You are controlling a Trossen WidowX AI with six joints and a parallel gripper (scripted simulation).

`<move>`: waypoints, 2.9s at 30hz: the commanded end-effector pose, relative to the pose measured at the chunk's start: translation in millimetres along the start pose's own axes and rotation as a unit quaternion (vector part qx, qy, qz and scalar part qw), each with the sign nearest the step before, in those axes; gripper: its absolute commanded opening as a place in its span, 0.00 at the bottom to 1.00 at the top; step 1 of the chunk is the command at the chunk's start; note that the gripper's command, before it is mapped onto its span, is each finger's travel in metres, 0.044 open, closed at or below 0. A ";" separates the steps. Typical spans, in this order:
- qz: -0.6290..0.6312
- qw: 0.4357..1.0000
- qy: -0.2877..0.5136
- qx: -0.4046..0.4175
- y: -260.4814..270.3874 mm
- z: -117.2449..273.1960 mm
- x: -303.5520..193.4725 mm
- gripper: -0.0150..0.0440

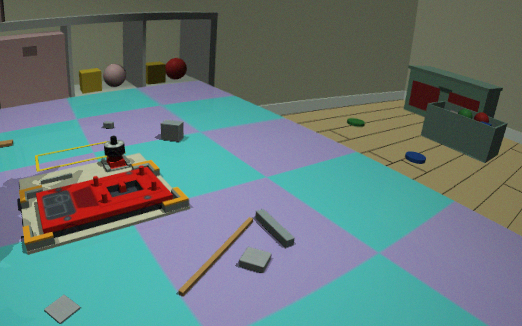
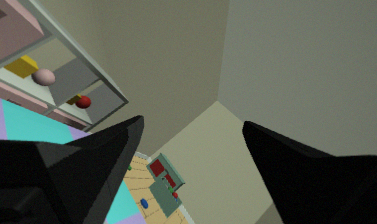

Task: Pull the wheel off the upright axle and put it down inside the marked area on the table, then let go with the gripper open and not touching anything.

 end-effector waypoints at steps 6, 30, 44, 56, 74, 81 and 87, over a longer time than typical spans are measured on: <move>-0.123 0.988 0.088 0.034 -12.3 -13.5 -15.3 0.76; -0.634 0.516 0.550 -0.172 -9.3 -105.3 -150.5 0.76; -0.651 0.218 0.614 -0.390 26.7 -117.5 -237.1 0.76; -0.549 -0.038 0.582 -0.599 82.3 -97.8 -320.4 0.76; -0.541 -0.049 0.578 -0.609 82.3 -97.5 -329.2 0.76; -0.541 -0.049 0.578 -0.609 110.0 -82.6 -354.9 0.76; -0.540 -0.048 0.578 -0.610 133.4 -67.7 -374.5 0.76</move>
Point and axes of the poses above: the point midway between the two fingers, 35 mm back from their tips, its own z axis back along the fingers, its own y axis across the jaws, x = y × z, the point moved 1 cm from there along z, back along the fingers, and after that the axes turned 5 degrees about -z, right-handed, at the moved point
